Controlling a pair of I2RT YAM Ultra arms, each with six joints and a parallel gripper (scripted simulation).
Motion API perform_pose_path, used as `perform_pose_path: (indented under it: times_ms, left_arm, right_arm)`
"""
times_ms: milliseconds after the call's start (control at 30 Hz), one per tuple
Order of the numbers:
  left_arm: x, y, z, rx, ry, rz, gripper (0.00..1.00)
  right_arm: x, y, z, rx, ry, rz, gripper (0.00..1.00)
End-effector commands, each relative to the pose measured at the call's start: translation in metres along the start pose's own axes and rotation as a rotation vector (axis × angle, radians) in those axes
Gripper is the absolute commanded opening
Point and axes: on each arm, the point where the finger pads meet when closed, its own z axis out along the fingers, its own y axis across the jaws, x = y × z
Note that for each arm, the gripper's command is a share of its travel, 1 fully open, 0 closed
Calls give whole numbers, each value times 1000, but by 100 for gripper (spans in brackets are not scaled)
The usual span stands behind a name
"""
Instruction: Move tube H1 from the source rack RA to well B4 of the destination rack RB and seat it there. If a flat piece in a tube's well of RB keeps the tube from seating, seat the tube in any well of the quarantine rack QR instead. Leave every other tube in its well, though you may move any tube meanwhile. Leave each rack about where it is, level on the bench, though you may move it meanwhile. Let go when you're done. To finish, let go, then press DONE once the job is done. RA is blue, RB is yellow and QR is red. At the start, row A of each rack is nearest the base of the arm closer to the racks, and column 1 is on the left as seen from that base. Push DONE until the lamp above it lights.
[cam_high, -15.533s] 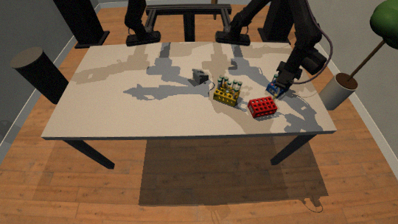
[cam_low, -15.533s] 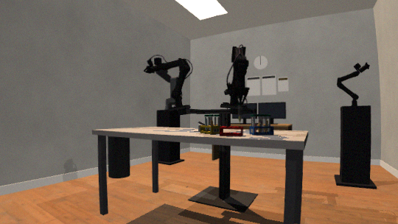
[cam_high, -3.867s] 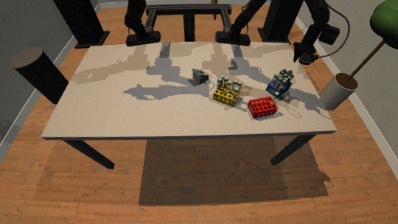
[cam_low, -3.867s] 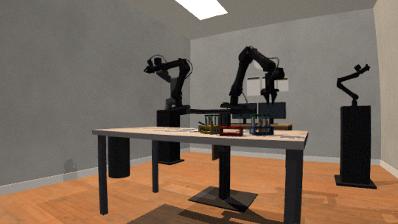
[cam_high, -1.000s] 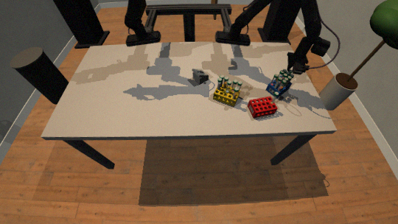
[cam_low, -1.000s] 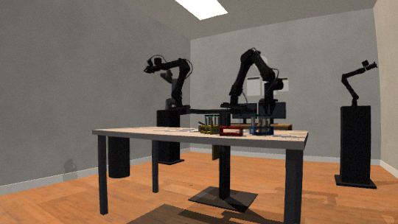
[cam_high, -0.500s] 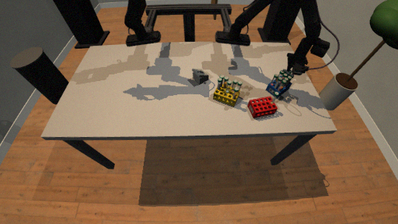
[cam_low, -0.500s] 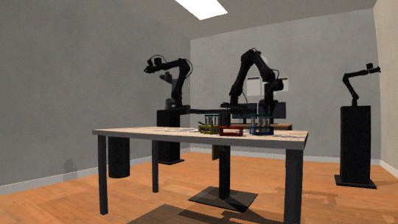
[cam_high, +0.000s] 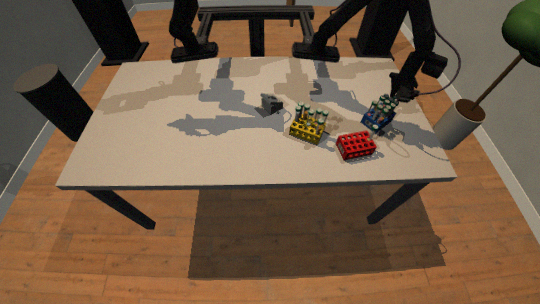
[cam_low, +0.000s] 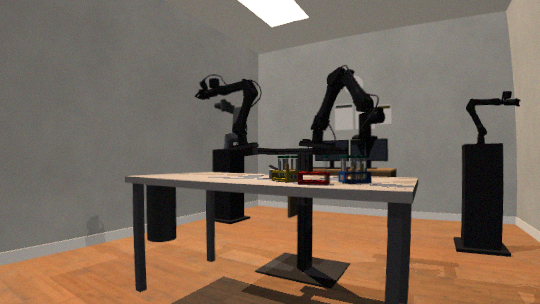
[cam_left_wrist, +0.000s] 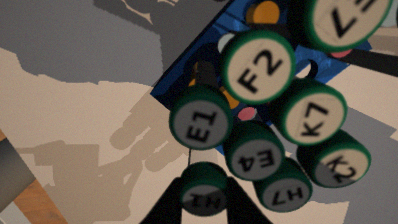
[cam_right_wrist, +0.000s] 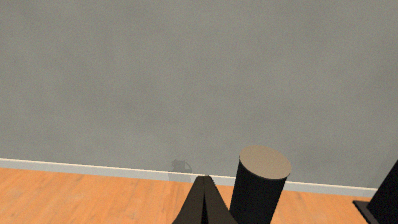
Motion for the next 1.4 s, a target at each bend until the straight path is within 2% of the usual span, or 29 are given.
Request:
perform_pose_path:
  times_ms: [0, 633, 1367]
  left_arm:
    - [-13, 10, -9, -41, -41, 4, 0]
    - [-13, 10, -9, -41, -41, 4, 0]
    - [-13, 10, -26, -40, -41, 4, 0]
  right_arm:
    - [-21, -7, -11, 23, -28, 11, 0]
    - [-21, -7, -11, 23, -28, 11, 0]
    - [-21, -7, -11, 23, -28, 11, 0]
